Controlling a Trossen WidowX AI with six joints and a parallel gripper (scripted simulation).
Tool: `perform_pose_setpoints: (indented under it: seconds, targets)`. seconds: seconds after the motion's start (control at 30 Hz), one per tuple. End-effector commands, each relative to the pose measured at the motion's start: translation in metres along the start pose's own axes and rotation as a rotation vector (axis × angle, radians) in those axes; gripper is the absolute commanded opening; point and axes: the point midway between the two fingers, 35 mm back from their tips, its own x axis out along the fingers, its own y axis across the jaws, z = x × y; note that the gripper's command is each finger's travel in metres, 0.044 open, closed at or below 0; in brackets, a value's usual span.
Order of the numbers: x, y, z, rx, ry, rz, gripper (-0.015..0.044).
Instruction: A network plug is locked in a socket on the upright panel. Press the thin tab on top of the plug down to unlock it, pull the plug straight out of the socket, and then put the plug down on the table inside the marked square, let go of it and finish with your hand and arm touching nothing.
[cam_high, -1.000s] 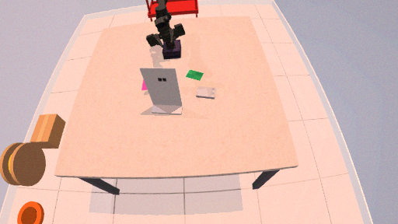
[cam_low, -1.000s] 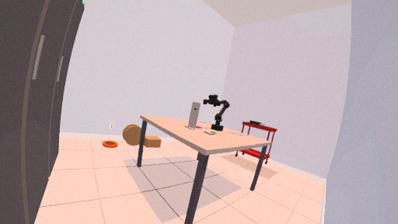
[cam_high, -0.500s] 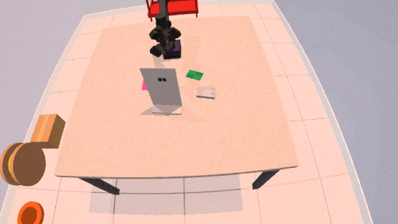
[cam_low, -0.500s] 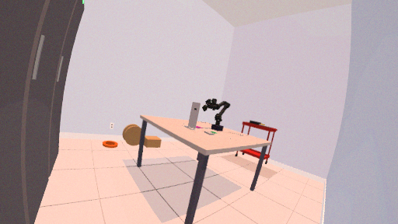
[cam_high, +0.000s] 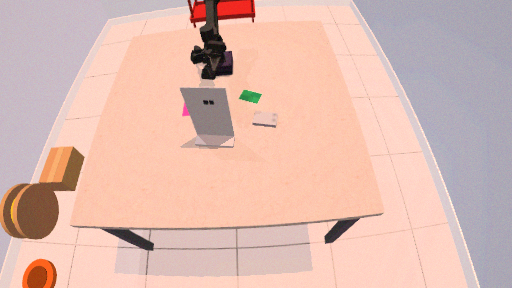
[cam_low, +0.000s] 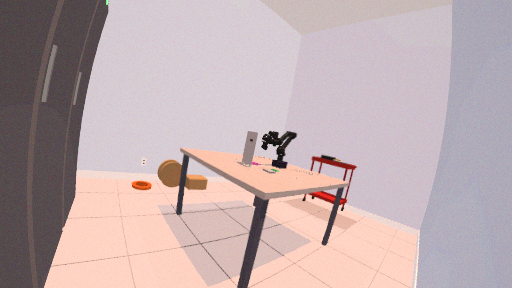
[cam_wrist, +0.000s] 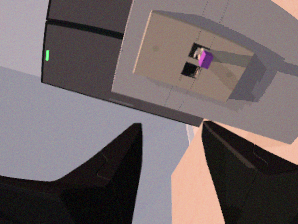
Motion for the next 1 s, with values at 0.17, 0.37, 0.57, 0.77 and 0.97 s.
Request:
perform_pose_setpoints:
  seconds: [0.17,0.37,0.57,0.77,0.97]
  targets:
    - [-0.015,-0.025,-0.006,0.285,-0.001,-0.006,0.0156]
    - [-0.018,-0.029,-0.007,0.335,-0.002,-0.006,0.0156]
    - [-0.007,-0.028,-0.004,0.332,-0.001,-0.007,0.0156]
    - [0.005,-0.027,0.0,0.331,-0.001,-0.007,0.0156]
    - [0.018,-0.029,0.003,0.332,-0.002,-0.006,0.0156]
